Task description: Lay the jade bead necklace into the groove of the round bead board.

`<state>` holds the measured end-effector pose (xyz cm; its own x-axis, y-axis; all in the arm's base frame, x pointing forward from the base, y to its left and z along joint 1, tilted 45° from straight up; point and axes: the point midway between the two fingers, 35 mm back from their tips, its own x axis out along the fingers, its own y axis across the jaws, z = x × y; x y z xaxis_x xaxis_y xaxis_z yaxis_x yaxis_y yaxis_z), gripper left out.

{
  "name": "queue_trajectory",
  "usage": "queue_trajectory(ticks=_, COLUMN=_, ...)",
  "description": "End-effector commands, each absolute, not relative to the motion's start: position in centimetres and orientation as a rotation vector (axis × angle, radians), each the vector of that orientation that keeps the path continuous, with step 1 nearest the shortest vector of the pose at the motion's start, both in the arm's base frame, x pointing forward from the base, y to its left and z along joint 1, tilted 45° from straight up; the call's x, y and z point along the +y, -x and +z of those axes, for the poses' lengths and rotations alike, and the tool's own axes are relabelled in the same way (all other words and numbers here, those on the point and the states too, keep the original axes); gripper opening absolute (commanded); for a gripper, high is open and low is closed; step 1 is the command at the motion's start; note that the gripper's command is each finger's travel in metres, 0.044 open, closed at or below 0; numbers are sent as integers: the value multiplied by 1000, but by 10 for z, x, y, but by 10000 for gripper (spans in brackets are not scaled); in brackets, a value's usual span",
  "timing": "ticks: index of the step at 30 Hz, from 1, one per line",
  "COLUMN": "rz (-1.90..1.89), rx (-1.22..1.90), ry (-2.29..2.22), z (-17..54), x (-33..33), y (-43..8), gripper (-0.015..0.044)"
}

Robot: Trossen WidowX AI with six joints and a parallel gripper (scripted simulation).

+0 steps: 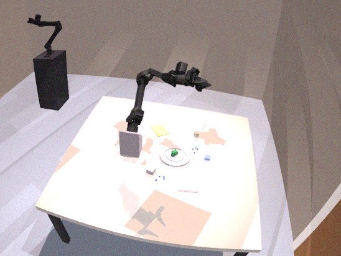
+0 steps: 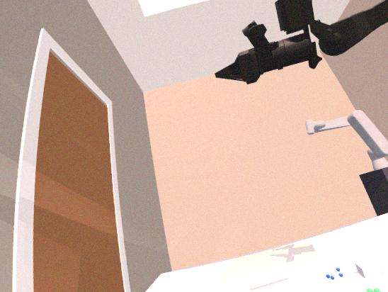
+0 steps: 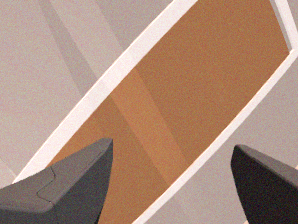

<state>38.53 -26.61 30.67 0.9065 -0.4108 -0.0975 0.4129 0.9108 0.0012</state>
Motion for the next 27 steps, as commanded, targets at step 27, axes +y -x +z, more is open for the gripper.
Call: queue_trajectory(ticks=27, rz=132, rx=670, ry=128, z=124, x=-147, y=-407, gripper=250)
